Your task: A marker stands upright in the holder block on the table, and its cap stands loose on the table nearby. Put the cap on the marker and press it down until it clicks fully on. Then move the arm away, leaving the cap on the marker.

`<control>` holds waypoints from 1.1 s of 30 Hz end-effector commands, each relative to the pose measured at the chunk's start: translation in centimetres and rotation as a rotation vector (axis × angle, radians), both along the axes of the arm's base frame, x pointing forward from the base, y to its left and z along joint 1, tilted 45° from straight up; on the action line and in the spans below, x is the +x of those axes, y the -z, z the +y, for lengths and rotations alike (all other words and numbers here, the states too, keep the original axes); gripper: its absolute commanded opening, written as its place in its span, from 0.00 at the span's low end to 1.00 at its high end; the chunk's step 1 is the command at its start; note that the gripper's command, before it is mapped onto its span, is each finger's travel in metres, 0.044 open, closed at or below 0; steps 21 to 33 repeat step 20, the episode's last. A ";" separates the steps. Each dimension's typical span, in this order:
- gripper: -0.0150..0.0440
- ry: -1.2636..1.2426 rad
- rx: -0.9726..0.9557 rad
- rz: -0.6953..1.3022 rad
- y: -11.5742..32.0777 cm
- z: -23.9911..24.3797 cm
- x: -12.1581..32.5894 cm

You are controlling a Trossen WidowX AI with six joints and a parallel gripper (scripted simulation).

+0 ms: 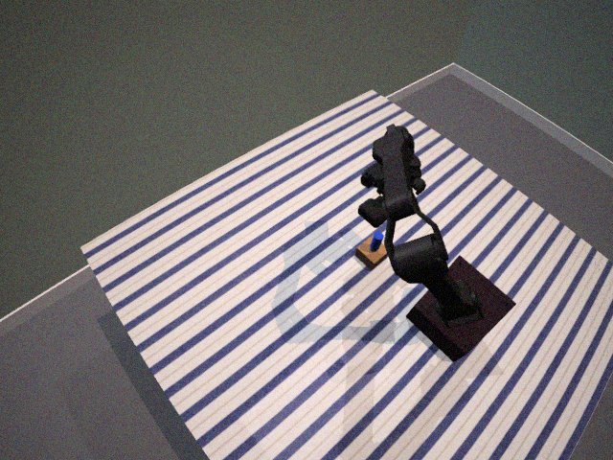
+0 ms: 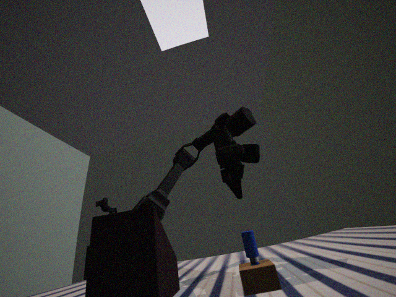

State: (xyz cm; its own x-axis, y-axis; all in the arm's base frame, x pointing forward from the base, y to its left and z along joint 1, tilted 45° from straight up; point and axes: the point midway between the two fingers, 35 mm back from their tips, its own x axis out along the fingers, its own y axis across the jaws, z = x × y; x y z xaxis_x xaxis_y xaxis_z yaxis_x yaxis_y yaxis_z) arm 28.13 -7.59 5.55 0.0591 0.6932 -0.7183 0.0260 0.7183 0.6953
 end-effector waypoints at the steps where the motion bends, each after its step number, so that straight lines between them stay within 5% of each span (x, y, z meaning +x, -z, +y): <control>1: 0.25 -0.010 0.001 0.006 -1.3 -1.1 -0.5; 3: 0.25 -0.010 0.001 0.006 -1.3 -1.1 -0.5; 20: 1.00 -0.010 0.001 0.006 -1.3 -1.1 -0.5; 33: 1.00 -0.010 0.001 0.006 -1.3 -1.1 -0.5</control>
